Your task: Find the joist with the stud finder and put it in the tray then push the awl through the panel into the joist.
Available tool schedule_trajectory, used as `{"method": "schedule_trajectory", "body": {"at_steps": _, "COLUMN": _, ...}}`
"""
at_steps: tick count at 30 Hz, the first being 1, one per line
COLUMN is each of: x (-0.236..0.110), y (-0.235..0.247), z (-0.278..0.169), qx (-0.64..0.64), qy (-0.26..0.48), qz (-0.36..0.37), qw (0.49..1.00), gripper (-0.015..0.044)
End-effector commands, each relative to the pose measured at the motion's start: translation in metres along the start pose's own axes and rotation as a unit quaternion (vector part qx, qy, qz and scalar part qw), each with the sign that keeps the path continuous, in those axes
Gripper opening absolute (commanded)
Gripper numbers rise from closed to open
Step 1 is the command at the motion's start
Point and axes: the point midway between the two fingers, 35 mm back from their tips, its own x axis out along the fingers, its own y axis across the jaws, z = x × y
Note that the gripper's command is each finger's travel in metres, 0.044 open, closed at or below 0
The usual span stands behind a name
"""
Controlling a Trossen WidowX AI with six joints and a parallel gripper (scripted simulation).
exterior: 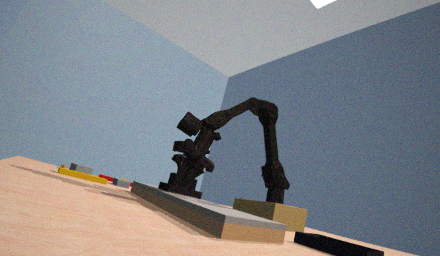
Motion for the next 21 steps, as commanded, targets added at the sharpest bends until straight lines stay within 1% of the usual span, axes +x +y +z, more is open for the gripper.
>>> {"method": "schedule_trajectory", "body": {"at_steps": 1, "x": 0.0, "y": 0.012, "z": -0.002, "qx": -0.001, "qy": 0.0, "qz": 0.005, "qw": 1.0, "gripper": 0.0}}
{"method": "schedule_trajectory", "body": {"at_steps": 21, "x": -0.001, "y": 0.062, "z": -0.002, "qx": -0.001, "qy": 0.0, "qz": 0.007, "qw": 1.0, "gripper": 0.0}}
